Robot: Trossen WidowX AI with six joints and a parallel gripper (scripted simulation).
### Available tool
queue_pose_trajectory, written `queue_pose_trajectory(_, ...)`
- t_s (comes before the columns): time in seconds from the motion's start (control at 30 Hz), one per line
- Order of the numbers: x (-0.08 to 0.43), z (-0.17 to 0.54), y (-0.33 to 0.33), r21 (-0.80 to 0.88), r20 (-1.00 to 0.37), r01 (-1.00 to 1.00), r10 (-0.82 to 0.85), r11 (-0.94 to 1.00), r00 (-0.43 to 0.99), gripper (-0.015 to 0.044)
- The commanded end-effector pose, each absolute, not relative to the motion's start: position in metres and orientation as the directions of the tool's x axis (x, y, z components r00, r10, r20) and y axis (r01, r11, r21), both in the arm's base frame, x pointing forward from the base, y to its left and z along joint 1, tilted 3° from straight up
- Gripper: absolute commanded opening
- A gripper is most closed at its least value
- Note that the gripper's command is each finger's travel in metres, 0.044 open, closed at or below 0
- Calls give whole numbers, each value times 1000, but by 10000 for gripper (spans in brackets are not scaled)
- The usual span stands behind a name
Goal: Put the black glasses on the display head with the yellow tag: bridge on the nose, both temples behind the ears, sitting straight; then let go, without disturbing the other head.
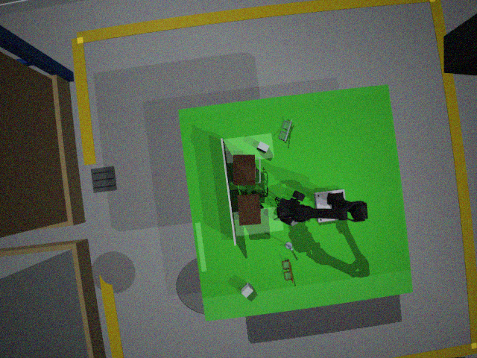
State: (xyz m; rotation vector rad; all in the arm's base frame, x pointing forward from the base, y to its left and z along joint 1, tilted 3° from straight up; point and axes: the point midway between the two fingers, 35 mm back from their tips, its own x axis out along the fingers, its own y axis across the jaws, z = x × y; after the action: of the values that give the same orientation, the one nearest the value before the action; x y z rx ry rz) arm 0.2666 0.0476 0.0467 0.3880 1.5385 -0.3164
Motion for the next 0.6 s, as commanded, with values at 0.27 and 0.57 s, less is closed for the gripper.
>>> queue_pose_trajectory(0.27,261,25,47,41,-999,431,47,902,-3,120)
queue_pose_trajectory(0.57,261,25,47,41,-999,431,47,902,-3,120)
